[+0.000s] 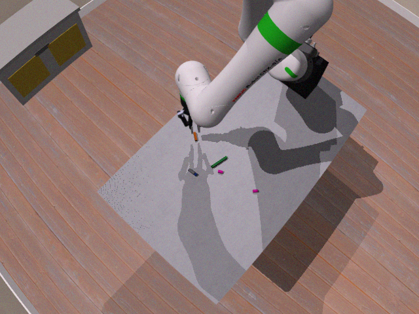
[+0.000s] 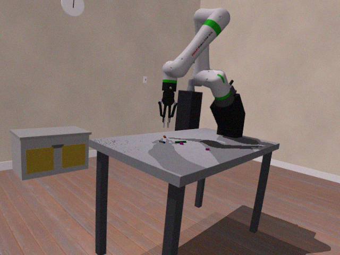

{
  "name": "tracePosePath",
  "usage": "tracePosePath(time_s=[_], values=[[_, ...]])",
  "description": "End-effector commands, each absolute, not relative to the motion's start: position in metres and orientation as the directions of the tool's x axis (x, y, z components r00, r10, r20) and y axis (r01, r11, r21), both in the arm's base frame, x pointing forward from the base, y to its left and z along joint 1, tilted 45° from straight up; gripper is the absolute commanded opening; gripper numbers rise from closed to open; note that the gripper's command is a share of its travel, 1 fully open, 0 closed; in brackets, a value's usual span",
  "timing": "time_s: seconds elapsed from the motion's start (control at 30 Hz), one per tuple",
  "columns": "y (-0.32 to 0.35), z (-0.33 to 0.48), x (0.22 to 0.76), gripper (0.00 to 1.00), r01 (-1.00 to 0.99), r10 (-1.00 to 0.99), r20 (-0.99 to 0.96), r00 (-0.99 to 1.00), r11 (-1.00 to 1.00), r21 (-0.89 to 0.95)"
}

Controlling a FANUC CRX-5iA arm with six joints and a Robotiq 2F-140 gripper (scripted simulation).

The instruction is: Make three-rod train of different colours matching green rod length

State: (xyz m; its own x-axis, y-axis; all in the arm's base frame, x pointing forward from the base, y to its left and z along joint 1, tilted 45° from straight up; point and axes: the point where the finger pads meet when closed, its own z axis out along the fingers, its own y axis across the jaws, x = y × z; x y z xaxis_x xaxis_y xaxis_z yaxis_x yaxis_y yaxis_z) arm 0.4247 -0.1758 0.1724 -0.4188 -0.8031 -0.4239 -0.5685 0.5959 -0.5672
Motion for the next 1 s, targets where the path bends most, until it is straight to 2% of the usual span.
tracePosePath(time_s=[0.0,0.97], values=[[-0.176,0.172,0.425,0.15,-0.568,-0.803,-0.424,-0.419,0.596,-0.567],[-0.177,0.146,0.450,0.15,-0.568,-0.803,-0.424,-0.419,0.596,-0.567]])
